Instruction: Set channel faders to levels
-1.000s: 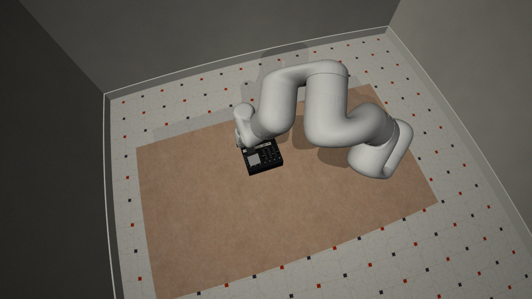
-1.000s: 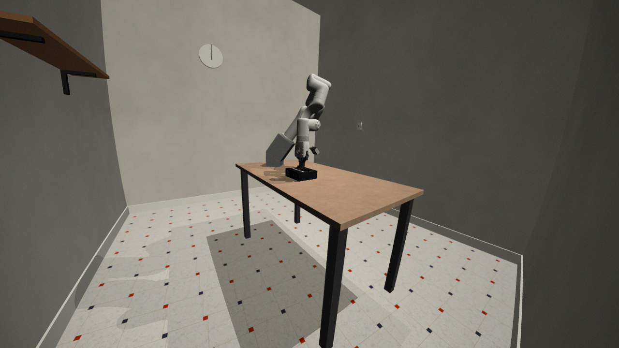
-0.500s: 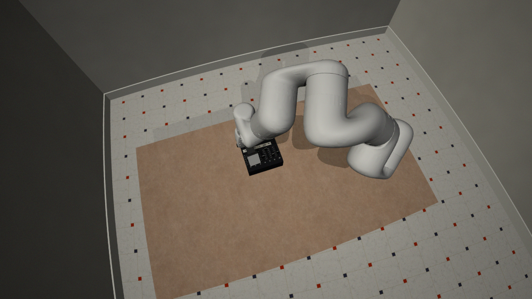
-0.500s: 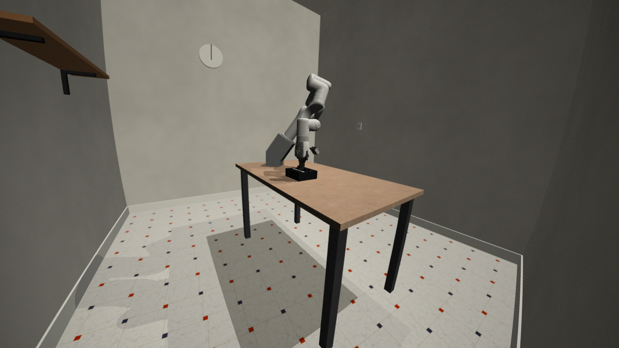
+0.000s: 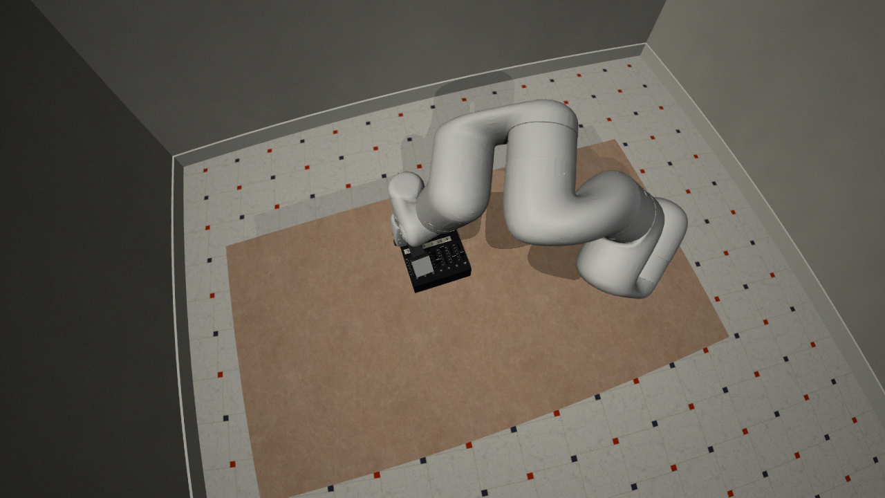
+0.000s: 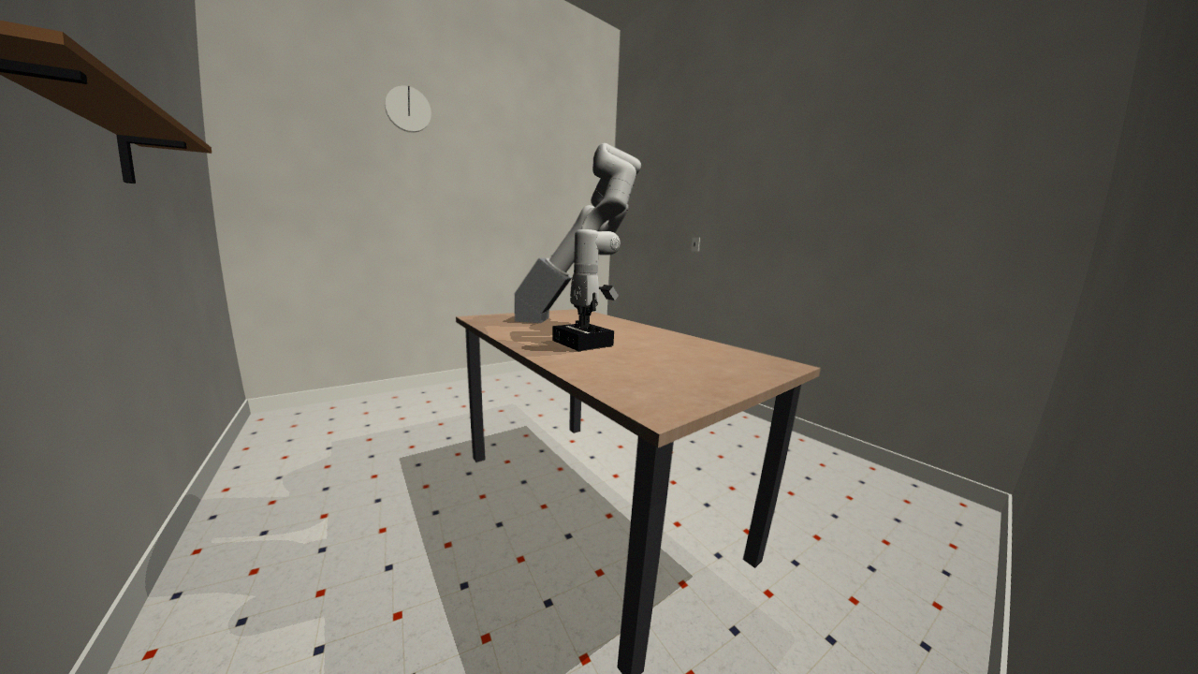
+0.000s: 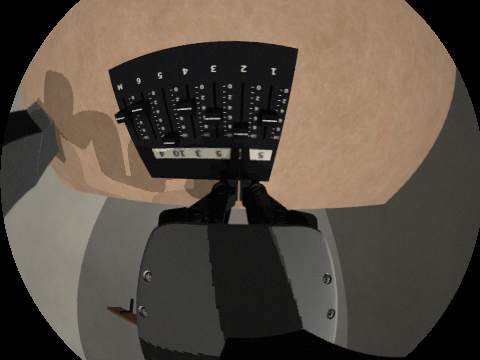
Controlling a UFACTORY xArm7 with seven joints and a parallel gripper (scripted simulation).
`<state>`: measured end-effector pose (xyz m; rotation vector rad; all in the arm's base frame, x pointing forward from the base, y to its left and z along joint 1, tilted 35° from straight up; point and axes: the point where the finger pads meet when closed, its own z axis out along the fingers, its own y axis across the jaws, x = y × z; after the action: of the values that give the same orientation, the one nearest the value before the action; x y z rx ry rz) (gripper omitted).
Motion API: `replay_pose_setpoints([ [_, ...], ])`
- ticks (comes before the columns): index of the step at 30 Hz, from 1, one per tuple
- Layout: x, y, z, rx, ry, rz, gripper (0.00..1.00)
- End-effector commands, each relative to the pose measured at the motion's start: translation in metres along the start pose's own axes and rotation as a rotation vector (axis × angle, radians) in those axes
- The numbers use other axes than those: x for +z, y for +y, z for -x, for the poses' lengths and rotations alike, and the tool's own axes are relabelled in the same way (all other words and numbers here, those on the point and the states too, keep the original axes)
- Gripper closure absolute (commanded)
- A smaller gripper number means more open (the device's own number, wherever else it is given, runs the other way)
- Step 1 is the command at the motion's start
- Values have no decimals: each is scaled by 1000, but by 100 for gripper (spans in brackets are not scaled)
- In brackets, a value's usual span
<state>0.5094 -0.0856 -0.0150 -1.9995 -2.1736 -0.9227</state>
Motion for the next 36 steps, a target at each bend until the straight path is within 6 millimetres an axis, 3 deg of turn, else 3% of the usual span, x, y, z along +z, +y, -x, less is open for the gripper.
replay_pose_setpoints([
  [1,2,1,1,0,-3,3,100],
  [36,8,1,1,0,-3,3,100],
])
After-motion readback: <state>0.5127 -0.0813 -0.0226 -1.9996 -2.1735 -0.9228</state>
